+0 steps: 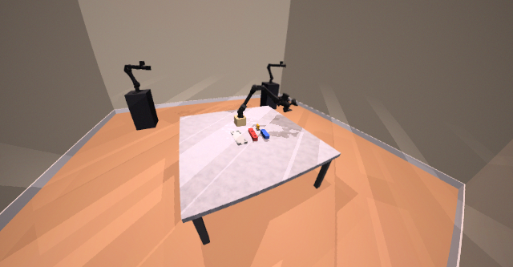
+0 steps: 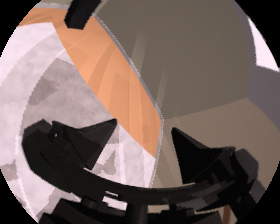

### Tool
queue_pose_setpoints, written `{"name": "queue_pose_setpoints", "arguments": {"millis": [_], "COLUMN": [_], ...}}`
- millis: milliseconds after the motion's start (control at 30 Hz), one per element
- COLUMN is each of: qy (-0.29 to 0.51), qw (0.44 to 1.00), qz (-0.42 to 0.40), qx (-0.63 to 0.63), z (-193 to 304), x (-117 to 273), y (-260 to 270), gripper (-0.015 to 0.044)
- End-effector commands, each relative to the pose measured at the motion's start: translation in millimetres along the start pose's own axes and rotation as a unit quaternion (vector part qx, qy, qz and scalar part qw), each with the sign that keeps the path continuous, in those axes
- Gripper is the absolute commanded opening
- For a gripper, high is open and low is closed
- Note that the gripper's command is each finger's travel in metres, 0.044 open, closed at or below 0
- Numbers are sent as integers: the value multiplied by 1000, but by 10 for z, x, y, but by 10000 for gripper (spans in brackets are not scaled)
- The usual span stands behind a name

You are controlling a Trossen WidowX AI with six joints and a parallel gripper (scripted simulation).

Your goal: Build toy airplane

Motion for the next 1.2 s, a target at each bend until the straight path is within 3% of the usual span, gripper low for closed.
{"name": "queue_pose_setpoints", "arguments": {"millis": [0,200,400,600,900,967,1167], "qy": [80,213,328,420,497,500,500], "qw": [990,925,800,615,275,250,250], "qz": [9,40,98,174,292,300,300], "qx": [-114,-311,-492,-645,-770,-773,-773], "z": [369,1006,1510,1849,1962,1953,2044], "x": [313,906,1606,2385,3465,3534,3492], "y": [-185,-326,-308,-133,339,379,446], "gripper": [440,440,440,440,440,440,440]}}
Point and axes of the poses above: the point midway between the two fingers, 35 mm back from their tips, its own x axis back along the fingers, its own y axis across the jaws, z = x × y, the point moved 8 cm from there along x, back along the fingers, and after that the axes turned 15 degrees about -x, right-handed, at the moved point
